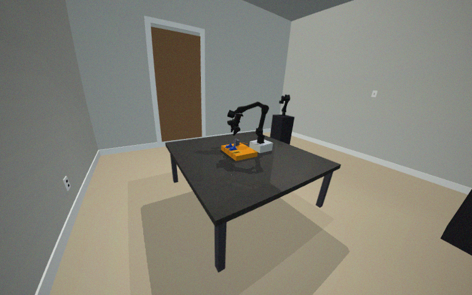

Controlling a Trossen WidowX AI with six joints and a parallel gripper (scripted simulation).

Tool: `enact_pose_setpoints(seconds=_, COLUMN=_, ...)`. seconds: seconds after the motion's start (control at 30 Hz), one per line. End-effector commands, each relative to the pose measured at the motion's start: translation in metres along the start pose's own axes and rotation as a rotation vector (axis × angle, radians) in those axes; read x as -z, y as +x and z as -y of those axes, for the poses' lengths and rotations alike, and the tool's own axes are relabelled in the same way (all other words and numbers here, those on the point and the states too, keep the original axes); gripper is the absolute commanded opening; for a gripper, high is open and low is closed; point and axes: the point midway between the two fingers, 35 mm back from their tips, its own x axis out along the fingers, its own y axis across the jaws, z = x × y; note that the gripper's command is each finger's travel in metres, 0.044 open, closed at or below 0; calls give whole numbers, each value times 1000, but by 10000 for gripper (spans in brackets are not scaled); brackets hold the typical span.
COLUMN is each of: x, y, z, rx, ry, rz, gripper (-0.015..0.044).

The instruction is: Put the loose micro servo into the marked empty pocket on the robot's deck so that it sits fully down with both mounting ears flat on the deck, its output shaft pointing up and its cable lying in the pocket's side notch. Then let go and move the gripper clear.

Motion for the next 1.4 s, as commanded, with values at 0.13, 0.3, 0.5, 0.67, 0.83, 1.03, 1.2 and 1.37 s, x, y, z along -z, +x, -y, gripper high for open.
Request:
enact_pose_setpoints(seconds=0.13, x=26, y=10, z=-6, rx=-64, ry=-241, rz=-110, gripper=440)
enact_pose_setpoints(seconds=0.3, x=41, y=13, z=-10, rx=-114, ry=-390, rz=-165, gripper=440)
enact_pose_setpoints(seconds=0.5, x=54, y=15, z=-13, rx=-166, ry=-520, rz=-209, gripper=440)
enact_pose_setpoints(seconds=0.67, x=54, y=16, z=-13, rx=-166, ry=-520, rz=-209, gripper=440)
enact_pose_setpoints(seconds=0.83, x=58, y=34, z=-15, rx=-166, ry=-520, rz=-209, gripper=440)
enact_pose_setpoints(seconds=1.03, x=61, y=41, z=-16, rx=-166, ry=-520, rz=-209, gripper=440)
enact_pose_setpoints(seconds=1.2, x=62, y=46, z=-16, rx=-166, ry=-520, rz=-209, gripper=440)
enact_pose_setpoints(seconds=1.37, x=64, y=54, z=-17, rx=-166, ry=-520, rz=-209, gripper=440)
